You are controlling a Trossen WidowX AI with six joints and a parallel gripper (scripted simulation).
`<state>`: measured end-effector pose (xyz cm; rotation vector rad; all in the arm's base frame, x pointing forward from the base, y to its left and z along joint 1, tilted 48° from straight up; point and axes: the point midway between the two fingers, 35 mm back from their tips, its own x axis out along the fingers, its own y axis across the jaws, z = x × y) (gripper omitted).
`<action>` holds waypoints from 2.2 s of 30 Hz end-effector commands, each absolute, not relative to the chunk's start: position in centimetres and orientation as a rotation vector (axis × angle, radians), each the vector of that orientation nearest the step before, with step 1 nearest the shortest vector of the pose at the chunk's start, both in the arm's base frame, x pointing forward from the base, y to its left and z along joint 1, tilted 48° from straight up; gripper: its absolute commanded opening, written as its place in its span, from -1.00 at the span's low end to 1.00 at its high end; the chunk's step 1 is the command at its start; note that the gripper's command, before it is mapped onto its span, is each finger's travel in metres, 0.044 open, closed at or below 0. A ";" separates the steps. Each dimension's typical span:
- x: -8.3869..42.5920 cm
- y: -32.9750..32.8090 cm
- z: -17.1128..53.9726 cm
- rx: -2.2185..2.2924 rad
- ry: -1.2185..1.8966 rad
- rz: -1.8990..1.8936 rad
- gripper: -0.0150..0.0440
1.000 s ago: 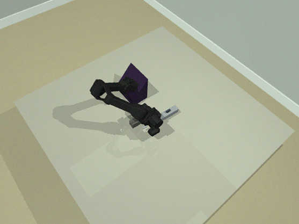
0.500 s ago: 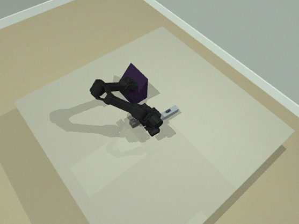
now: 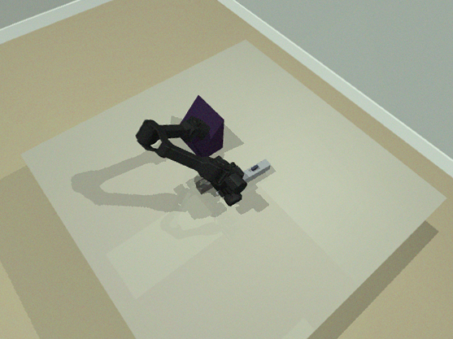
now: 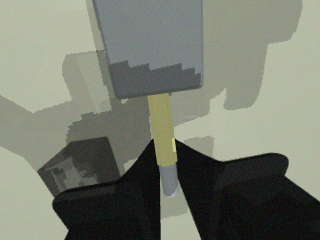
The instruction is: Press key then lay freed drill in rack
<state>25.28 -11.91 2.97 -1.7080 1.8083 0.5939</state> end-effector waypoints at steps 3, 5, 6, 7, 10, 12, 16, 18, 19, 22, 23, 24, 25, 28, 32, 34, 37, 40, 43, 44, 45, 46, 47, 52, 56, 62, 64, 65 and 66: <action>25.2 -12.4 3.4 -1.709 1.809 0.596 -0.49; 25.2 -12.6 3.6 -1.709 1.809 0.596 -0.49; 25.2 -12.6 3.7 -1.709 1.809 0.596 -0.49; 25.2 -12.7 3.9 -1.709 1.809 0.596 -0.49; 25.1 -13.0 4.2 -1.709 1.809 0.596 -0.49; 25.1 -13.3 4.5 -1.709 1.809 0.596 -0.49; 25.0 -13.6 4.9 -1.709 1.809 0.596 -0.49; 25.0 -13.8 5.2 -1.709 1.809 0.595 -0.49; 25.0 -13.9 5.3 -1.709 1.809 0.595 -0.49; 24.9 -14.2 5.7 -1.710 1.809 0.595 -0.49; 24.9 -14.3 5.8 -1.710 1.810 0.595 -0.49; 24.9 -14.4 5.9 -1.710 1.810 0.595 -0.49; 24.9 -14.4 6.0 -1.710 1.810 0.595 -0.49; 24.8 -14.7 6.3 -1.710 1.810 0.595 -0.49; 24.8 -15.2 6.9 -1.710 1.810 0.594 -0.49; 24.7 -15.4 7.1 -1.710 1.810 0.594 -0.49; 24.7 -15.6 7.4 -1.710 1.810 0.594 -0.49; 24.7 -15.9 7.8 -1.710 1.810 0.594 -0.49; 24.6 -16.3 8.2 -1.710 1.810 0.594 -0.49; 24.6 -16.4 8.4 -1.711 1.810 0.594 -0.49; 24.6 -16.3 8.3 -1.710 1.810 0.594 -0.49; 24.6 -16.2 8.3 -1.710 1.810 0.594 -0.49; 24.6 -16.1 8.3 -1.710 1.810 0.594 -0.49; 24.5 -15.9 8.6 -1.710 1.810 0.594 -0.49; 24.5 -15.7 8.7 -1.710 1.810 0.594 -0.49; 24.5 -15.3 9.0 -1.710 1.810 0.594 -0.49; 24.5 -15.2 9.0 -1.710 1.810 0.594 -0.49; 24.5 -15.2 9.1 -1.710 1.810 0.594 -0.49; 24.5 -15.1 9.1 -1.710 1.810 0.594 -0.49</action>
